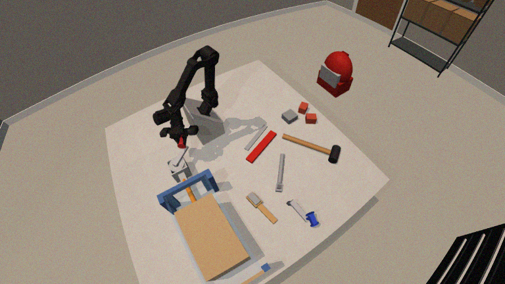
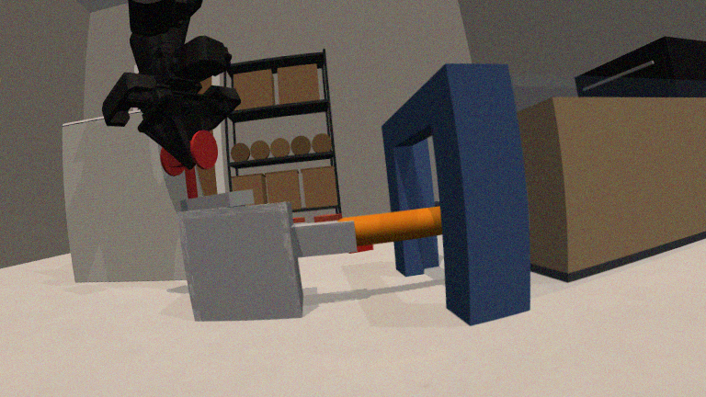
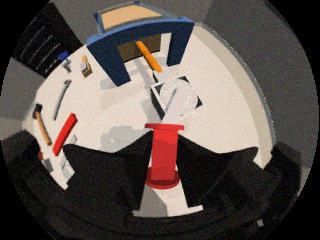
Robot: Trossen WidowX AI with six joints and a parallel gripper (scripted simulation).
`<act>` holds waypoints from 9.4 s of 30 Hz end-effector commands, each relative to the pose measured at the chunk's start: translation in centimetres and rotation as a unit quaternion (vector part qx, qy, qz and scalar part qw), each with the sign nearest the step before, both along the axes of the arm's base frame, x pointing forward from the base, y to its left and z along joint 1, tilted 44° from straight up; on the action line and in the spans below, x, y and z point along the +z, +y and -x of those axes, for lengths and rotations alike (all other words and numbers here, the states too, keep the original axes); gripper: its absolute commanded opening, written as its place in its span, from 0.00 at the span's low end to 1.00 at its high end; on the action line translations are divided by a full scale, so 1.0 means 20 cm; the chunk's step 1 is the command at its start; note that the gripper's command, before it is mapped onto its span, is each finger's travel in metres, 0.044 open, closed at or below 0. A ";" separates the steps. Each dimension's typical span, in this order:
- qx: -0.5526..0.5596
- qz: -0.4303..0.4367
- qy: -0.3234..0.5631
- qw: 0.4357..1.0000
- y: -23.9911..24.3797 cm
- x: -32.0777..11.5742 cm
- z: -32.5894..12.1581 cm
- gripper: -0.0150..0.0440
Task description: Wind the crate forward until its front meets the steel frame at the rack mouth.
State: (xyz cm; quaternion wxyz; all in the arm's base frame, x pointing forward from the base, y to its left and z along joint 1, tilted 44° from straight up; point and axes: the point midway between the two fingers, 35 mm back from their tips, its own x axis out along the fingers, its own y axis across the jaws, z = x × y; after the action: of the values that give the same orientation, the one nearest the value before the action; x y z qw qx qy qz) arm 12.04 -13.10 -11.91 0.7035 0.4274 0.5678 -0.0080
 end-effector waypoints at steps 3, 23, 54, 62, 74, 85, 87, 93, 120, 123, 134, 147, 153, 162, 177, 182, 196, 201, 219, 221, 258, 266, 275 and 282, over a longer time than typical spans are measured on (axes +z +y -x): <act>0.007 0.006 0.017 1.000 -0.04 -0.04 0.07 0.25; 0.007 0.007 0.018 1.000 -0.13 -0.12 0.15 0.25; 0.007 0.009 0.018 1.000 -0.30 -0.27 0.20 0.25; 0.007 0.010 0.018 1.000 -0.34 -0.31 0.19 0.25; 0.007 0.011 0.018 1.000 -0.43 -0.39 0.16 0.25; 0.007 0.011 0.017 1.000 -0.48 -0.44 0.12 0.25; 0.007 0.011 0.017 1.000 -0.49 -0.44 0.11 0.25; 0.007 0.012 0.017 1.000 -0.52 -0.47 0.08 0.25; 0.007 0.012 0.015 1.000 -0.61 -0.56 -0.07 0.25; 0.007 0.013 0.015 1.000 -0.62 -0.56 -0.09 0.25; 0.007 0.013 0.014 1.000 -0.64 -0.58 -0.17 0.25; 0.007 0.013 0.013 1.000 -0.65 -0.60 -0.26 0.25; 0.007 0.012 0.013 1.000 -0.65 -0.60 -0.31 0.25; 0.007 0.012 0.012 1.000 -0.64 -0.60 -0.38 0.25; 0.007 0.012 0.011 1.000 -0.62 -0.59 -0.48 0.25; 0.007 0.012 0.011 1.000 -0.61 -0.58 -0.51 0.25; 0.007 0.011 0.010 1.000 -0.57 -0.55 -0.60 0.25; 0.007 0.011 0.010 1.000 -0.56 -0.54 -0.63 0.25; 0.007 0.010 0.009 1.000 -0.49 -0.49 -0.72 0.25; 0.007 0.009 0.009 1.000 -0.48 -0.48 -0.73 0.25; 0.007 0.007 0.009 1.000 -0.29 -0.32 -0.83 0.25; 0.007 0.006 0.009 1.000 -0.25 -0.28 -0.83 0.25; 0.007 0.006 0.009 1.000 -0.20 -0.24 -0.83 0.25; 0.007 0.005 0.009 1.000 -0.16 -0.20 -0.82 0.25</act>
State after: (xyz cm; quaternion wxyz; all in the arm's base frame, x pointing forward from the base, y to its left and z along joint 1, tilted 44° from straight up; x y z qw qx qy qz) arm 28.89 -17.81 -16.77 0.7125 0.4044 0.5731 -0.0193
